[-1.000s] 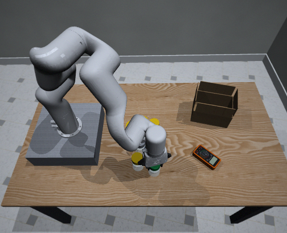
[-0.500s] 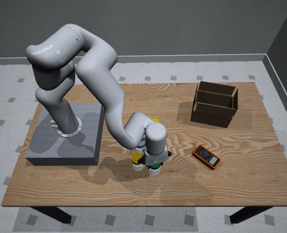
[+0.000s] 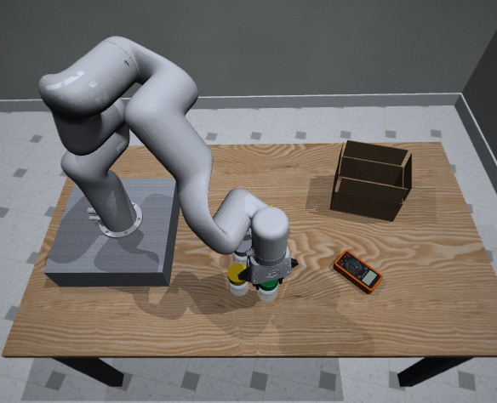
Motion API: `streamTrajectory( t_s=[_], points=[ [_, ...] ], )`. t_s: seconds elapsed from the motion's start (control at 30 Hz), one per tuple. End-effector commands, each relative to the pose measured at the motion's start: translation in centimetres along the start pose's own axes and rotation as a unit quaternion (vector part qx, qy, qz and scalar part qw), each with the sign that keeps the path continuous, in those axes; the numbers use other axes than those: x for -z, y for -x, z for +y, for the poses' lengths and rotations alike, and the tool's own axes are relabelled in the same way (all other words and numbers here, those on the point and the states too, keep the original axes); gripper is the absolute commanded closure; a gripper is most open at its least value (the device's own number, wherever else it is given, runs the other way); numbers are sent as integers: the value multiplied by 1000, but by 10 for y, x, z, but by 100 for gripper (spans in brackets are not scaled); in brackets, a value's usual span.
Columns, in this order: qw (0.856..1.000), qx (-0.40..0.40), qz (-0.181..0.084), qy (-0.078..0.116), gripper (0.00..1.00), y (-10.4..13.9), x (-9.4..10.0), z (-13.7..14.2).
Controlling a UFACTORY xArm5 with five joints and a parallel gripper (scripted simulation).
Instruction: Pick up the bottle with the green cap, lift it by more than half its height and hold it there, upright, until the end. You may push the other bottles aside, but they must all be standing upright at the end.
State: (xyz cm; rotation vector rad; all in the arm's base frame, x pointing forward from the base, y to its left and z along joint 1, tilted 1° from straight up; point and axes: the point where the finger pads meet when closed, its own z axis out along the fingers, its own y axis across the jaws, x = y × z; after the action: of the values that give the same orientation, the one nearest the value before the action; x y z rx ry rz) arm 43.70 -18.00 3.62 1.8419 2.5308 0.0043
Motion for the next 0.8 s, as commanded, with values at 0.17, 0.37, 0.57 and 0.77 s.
streamTrajectory(
  t_s=[0.17, 0.37, 0.57, 0.77],
  points=[
    [1000, 0, -4, 0, 100, 1, 12, 1],
    [1000, 0, -4, -1, 100, 1, 17, 1],
    [1000, 0, -4, -1, 100, 1, 21, 1],
    [1000, 0, -4, -1, 100, 1, 22, 1]
  ],
)
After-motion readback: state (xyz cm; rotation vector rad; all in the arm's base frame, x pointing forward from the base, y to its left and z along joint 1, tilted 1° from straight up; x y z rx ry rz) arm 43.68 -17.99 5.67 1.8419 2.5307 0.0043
